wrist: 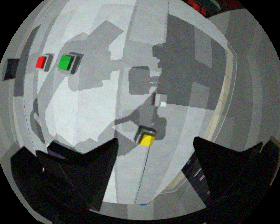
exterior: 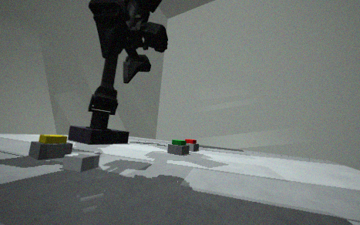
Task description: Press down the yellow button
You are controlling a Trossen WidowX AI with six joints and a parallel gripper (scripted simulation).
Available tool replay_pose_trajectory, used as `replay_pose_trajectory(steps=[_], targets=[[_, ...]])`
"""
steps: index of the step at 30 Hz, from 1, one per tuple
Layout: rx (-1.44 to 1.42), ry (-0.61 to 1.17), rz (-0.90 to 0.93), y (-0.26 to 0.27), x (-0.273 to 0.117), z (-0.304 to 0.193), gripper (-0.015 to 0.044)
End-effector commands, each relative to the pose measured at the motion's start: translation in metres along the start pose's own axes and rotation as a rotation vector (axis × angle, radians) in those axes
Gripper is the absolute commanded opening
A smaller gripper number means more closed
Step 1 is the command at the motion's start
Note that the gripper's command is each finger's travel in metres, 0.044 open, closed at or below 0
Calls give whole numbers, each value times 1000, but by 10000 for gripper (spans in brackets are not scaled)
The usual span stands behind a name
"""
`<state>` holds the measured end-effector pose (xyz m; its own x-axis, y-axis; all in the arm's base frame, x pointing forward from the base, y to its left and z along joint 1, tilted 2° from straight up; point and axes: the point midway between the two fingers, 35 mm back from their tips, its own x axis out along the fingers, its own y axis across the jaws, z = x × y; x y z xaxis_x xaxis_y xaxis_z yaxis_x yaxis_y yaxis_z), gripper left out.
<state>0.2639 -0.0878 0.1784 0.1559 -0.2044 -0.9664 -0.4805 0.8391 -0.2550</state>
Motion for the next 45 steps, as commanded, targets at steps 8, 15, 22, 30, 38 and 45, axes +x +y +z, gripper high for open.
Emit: replay_pose_trajectory(steps=[8,15,22,30,38,45], targets=[[383,29,227,-24,62,-91,400],[387,29,229,-22,73,-91,348],[387,29,229,-9,123,-90,164],[387,29,229,-9,123,-90,20],[387,29,229,-9,123,-90,20],[387,29,229,-8,132,-90,20]])
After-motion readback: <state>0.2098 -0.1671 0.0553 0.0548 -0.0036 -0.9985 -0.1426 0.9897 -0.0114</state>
